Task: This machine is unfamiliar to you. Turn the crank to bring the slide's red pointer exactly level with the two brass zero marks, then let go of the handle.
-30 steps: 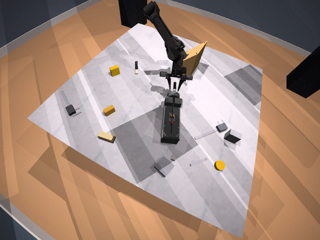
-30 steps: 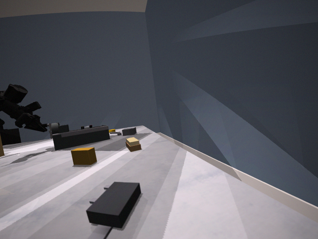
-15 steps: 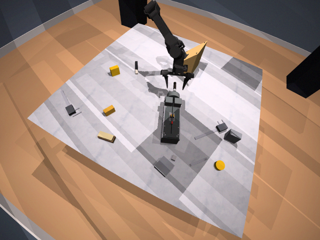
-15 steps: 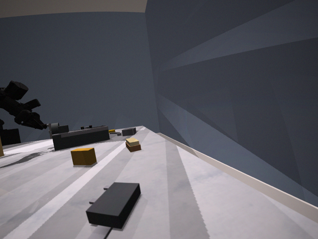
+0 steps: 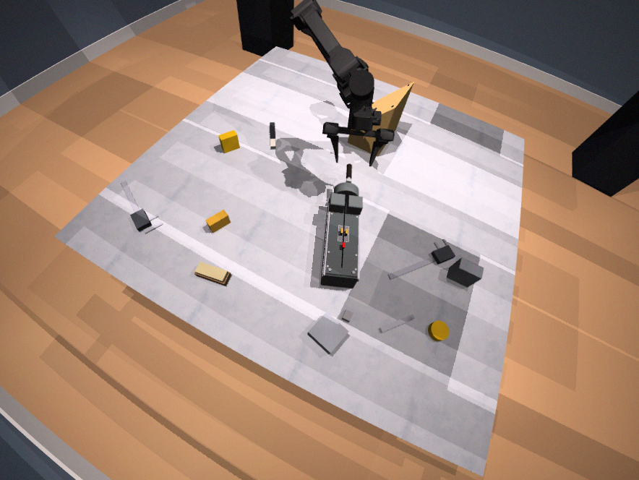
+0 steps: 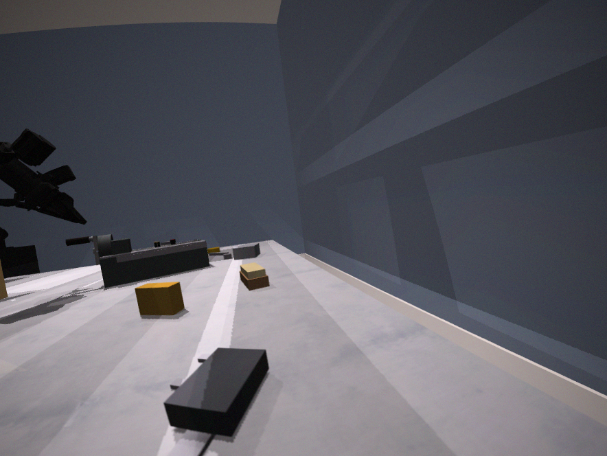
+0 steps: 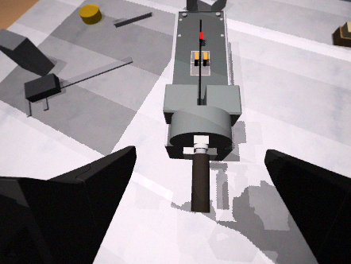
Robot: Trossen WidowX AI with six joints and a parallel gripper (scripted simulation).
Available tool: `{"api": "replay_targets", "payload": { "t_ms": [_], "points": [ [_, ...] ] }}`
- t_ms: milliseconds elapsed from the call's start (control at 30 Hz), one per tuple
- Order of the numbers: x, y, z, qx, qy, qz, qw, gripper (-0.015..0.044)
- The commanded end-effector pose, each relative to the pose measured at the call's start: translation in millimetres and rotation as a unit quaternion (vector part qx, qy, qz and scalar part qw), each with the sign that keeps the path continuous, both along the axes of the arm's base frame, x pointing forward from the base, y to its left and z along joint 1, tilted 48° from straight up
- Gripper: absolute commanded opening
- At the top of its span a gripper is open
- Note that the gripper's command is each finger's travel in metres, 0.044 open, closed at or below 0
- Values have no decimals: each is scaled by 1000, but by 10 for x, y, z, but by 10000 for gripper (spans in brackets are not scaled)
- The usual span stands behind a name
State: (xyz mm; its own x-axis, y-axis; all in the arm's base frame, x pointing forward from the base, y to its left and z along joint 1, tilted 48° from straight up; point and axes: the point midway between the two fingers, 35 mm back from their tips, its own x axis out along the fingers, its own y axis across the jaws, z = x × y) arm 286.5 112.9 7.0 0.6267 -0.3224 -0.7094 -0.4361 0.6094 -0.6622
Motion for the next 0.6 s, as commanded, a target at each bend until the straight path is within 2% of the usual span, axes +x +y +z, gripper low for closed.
{"api": "replay_targets", "payload": {
  "t_ms": [0,133,567],
  "points": [
    [14,195,198,5,-8,1,1000,440],
    [94,228,198,3,-12,-3,1000,440],
    [800,459,95,-15,-49,-41,998,440]
  ]
}}
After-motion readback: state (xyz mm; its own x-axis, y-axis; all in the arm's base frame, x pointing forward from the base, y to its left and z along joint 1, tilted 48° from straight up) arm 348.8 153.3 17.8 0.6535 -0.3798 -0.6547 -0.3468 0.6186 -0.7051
